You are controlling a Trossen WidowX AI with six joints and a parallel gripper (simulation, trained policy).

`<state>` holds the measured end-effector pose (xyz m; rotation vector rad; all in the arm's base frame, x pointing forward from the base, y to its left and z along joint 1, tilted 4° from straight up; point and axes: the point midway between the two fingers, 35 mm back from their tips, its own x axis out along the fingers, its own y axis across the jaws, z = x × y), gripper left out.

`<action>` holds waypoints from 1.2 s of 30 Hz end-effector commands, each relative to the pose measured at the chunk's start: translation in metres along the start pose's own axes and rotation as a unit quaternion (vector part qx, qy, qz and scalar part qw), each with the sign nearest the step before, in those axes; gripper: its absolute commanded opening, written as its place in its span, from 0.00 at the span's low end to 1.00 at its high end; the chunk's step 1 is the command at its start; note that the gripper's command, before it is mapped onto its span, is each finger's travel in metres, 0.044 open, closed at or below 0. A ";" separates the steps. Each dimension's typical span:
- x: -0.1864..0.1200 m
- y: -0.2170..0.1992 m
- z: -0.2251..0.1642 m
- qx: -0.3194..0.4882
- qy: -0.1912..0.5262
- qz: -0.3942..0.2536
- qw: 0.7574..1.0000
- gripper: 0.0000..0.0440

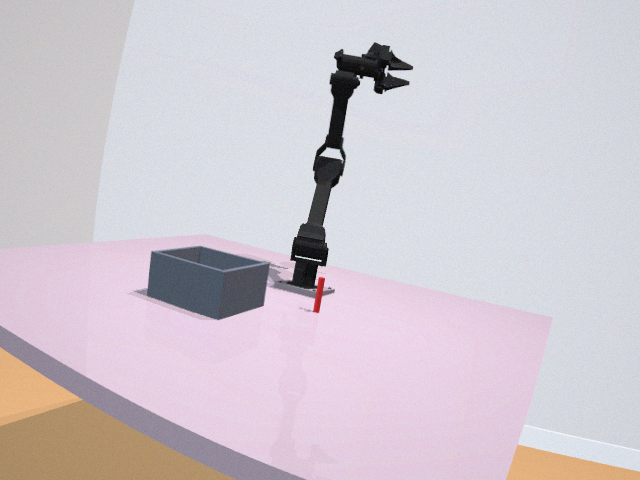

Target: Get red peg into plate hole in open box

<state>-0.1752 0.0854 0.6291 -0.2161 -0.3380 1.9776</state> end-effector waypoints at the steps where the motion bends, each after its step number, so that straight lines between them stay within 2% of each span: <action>1: 0.000 -0.005 0.004 0.007 -0.016 0.002 1.000 0.96; 3: -0.001 -0.017 0.009 0.029 -0.044 0.004 0.999 1.00; 9: -0.004 -0.062 0.017 0.109 -0.111 -0.004 0.988 1.00; 18: -0.012 -0.141 0.010 0.226 -0.197 -0.051 0.952 1.00; 27: -0.029 -0.222 -0.021 0.332 -0.267 -0.129 0.896 1.00; 36: -0.049 -0.291 -0.073 0.431 -0.310 -0.215 0.820 1.00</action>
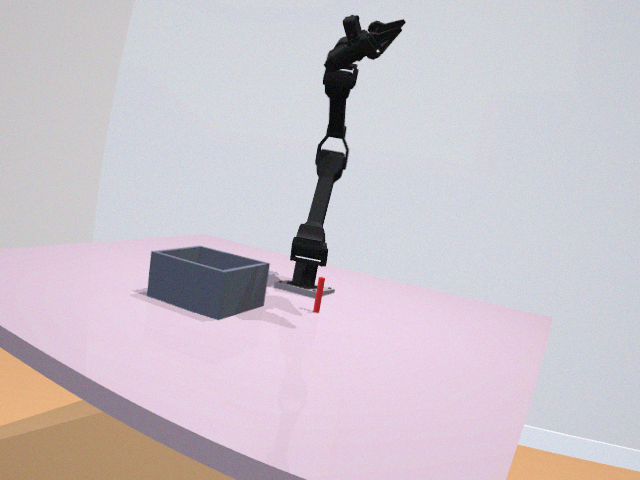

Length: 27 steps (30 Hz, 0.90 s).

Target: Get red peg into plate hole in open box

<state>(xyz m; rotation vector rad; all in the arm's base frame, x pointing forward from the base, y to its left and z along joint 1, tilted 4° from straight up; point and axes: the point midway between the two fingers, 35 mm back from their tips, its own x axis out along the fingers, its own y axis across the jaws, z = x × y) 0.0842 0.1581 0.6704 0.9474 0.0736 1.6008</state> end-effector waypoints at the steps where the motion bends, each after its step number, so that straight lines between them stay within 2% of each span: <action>1: 0.000 -0.045 0.009 0.043 -0.032 -0.051 0.997 1.00; 7: -0.008 -0.104 0.015 0.102 -0.073 -0.127 0.984 1.00; 14: -0.026 -0.170 0.009 0.165 -0.109 -0.221 0.955 1.00; 20: -0.047 -0.222 -0.007 0.216 -0.129 -0.303 0.919 1.00; 27: -0.076 -0.273 -0.038 0.270 -0.137 -0.399 0.866 1.00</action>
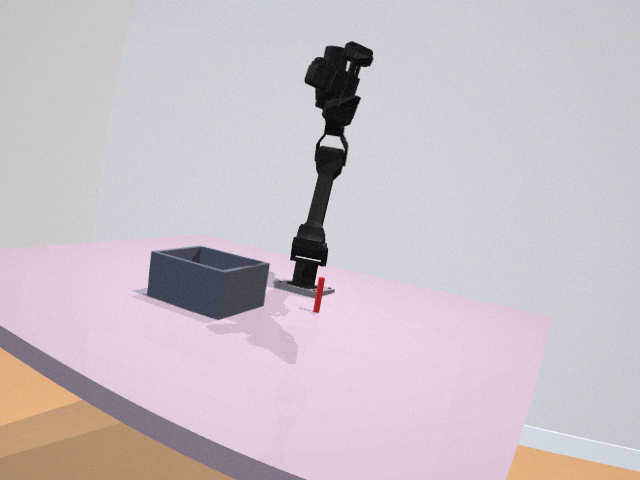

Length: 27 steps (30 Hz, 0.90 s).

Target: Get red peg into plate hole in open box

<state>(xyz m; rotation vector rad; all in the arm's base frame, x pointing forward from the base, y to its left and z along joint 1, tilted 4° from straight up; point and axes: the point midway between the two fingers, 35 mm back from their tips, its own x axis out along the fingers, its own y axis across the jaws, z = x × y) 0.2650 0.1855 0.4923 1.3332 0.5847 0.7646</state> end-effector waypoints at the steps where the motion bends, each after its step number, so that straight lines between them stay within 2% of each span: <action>1: 0.008 -0.043 0.001 0.029 -0.009 -0.069 0.997 1.00; 7: 0.009 -0.098 -0.005 0.065 -0.016 -0.167 0.984 1.00; 14: -0.001 -0.160 -0.021 0.095 -0.015 -0.282 0.955 1.00; 20: -0.018 -0.207 -0.039 0.110 -0.008 -0.379 0.919 1.00; 27: -0.045 -0.256 -0.062 0.115 0.008 -0.488 0.865 1.00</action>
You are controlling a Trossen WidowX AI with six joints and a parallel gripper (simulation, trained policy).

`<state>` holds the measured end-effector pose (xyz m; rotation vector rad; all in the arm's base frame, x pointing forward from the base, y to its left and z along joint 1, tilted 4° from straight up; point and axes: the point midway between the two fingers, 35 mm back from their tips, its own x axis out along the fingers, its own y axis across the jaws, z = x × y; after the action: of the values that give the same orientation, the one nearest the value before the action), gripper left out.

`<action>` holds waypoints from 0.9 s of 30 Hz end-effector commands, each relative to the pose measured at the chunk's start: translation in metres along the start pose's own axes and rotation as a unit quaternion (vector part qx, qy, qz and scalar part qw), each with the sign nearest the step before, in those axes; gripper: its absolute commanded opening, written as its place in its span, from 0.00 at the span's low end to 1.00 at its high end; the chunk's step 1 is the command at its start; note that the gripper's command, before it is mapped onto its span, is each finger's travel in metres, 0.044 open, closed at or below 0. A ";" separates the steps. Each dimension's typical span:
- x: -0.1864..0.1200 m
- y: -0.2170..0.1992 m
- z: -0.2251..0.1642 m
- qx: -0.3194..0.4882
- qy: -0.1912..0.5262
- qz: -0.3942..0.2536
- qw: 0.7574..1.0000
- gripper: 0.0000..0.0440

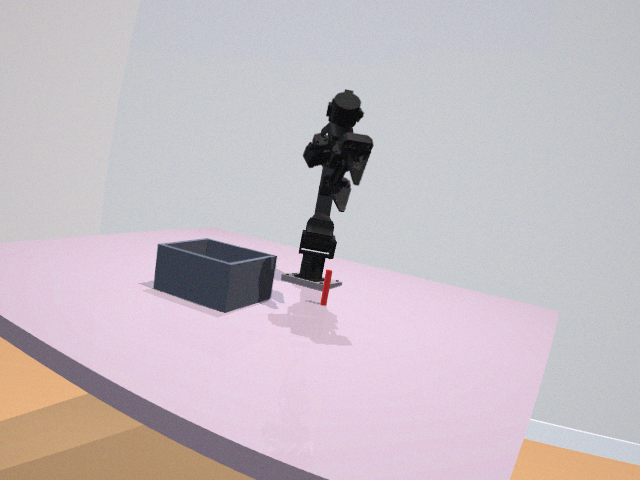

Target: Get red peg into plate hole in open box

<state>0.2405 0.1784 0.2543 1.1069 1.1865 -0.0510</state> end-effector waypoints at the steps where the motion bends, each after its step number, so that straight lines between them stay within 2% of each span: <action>1: 0.015 -0.034 -0.005 -0.001 0.002 -0.077 0.997 1.00; 7: 0.026 -0.080 -0.016 -0.006 0.006 -0.181 0.983 1.00; 15: 0.040 -0.137 -0.028 -0.016 0.002 -0.307 0.951 1.00; 20: 0.052 -0.161 -0.031 -0.021 -0.007 -0.350 0.937 1.00; 27: 0.077 -0.184 -0.030 -0.032 -0.025 -0.368 0.929 1.00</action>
<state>0.1532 0.1459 0.0947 0.5804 1.4945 -0.5818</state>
